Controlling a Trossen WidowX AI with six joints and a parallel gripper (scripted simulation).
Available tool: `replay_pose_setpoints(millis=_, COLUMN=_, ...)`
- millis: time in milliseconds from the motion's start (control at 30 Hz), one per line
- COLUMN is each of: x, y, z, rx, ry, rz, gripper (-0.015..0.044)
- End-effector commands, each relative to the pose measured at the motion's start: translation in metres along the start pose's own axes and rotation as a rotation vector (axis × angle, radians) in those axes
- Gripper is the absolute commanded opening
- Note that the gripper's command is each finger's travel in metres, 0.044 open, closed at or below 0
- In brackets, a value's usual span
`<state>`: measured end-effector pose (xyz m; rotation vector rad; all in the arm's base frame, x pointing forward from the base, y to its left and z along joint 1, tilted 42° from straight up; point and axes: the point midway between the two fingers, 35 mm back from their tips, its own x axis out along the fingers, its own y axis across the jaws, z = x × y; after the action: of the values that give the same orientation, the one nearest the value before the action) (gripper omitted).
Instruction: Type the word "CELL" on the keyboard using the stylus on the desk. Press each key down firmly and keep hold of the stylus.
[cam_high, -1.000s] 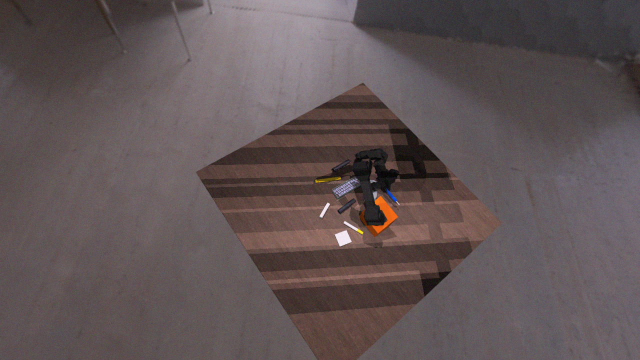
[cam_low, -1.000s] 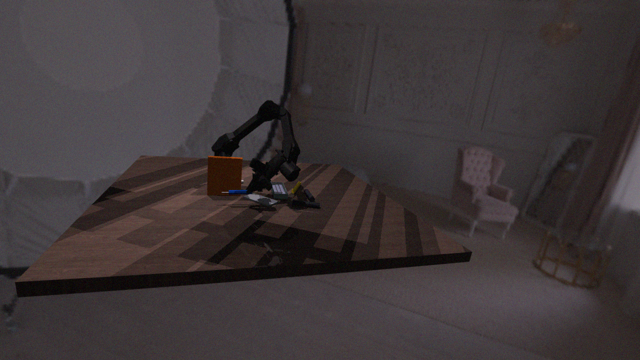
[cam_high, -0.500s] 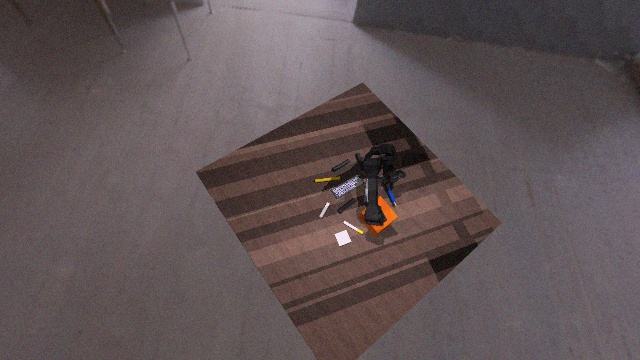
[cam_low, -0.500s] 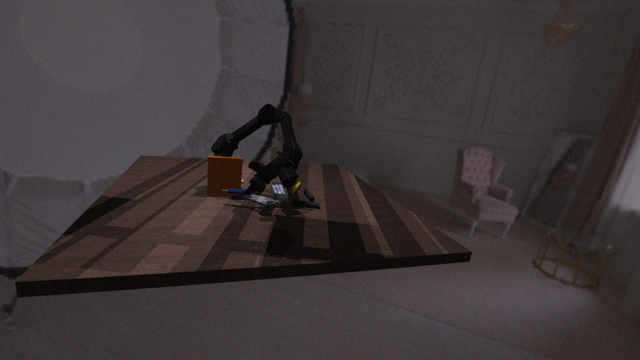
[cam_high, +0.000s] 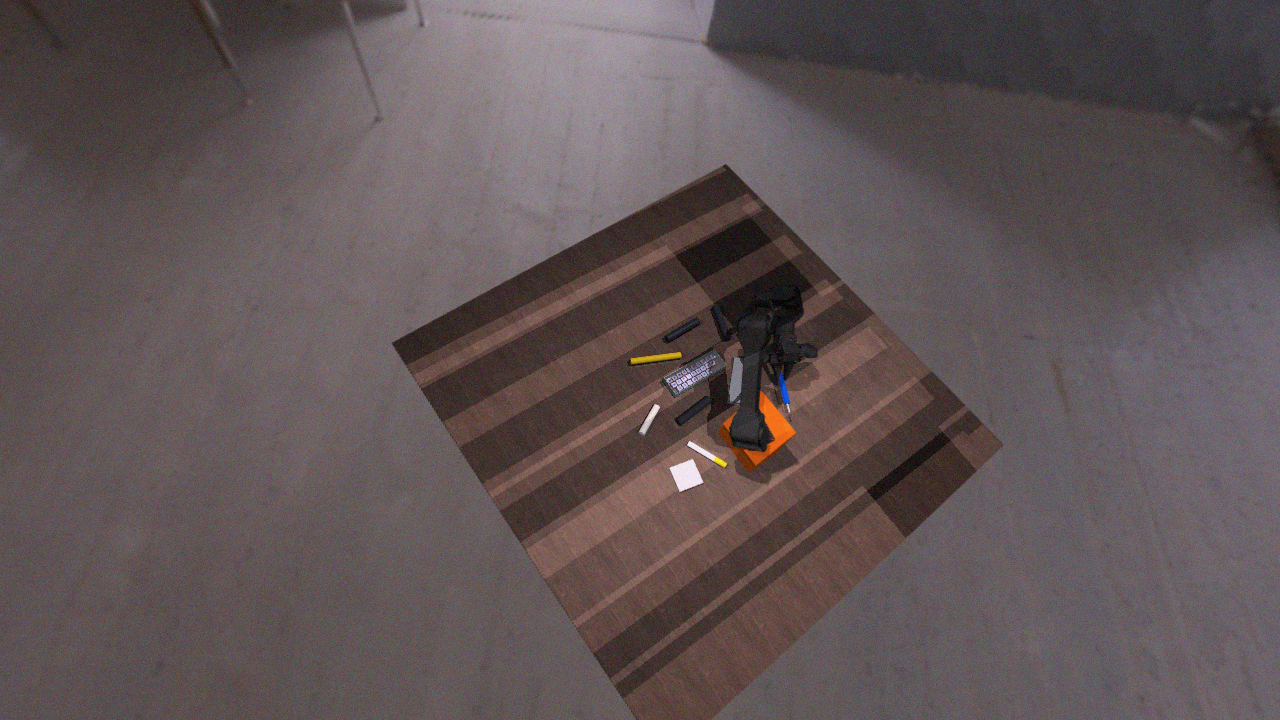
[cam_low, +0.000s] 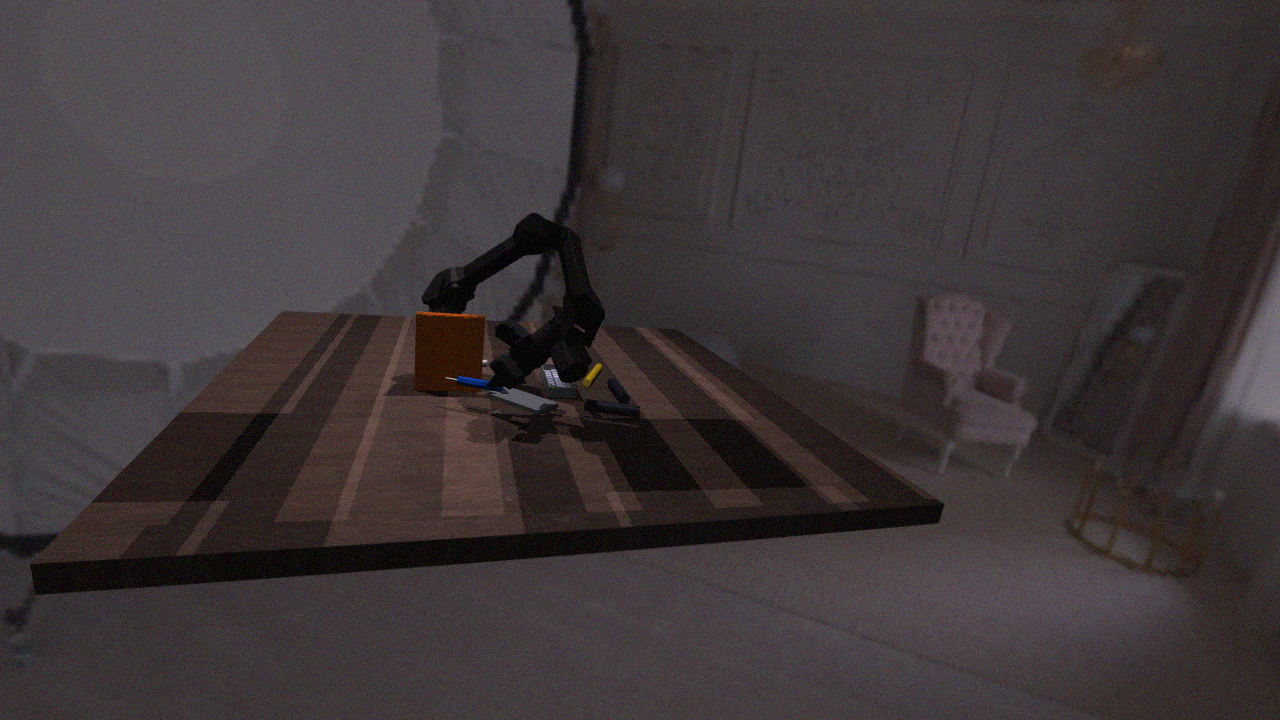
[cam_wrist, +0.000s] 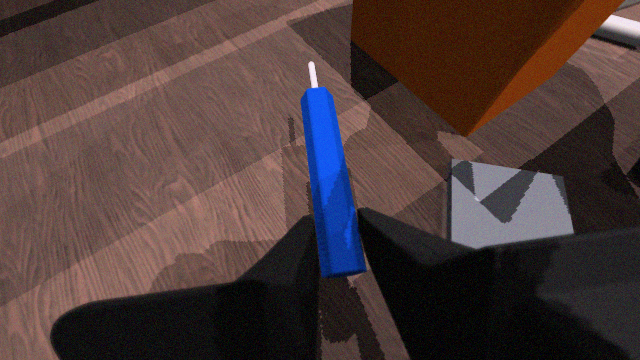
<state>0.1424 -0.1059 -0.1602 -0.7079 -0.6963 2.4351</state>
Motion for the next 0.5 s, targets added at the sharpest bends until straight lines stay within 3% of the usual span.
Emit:
replay_pose_setpoints(millis=0, x=0.005, y=0.0, z=-0.005, rx=0.007, ry=-0.005, rz=-0.007, gripper=0.0)
replay_pose_setpoints(millis=467, x=0.022, y=0.0, z=-0.021, rx=0.006, ry=-0.005, rz=-0.007, gripper=0.0)
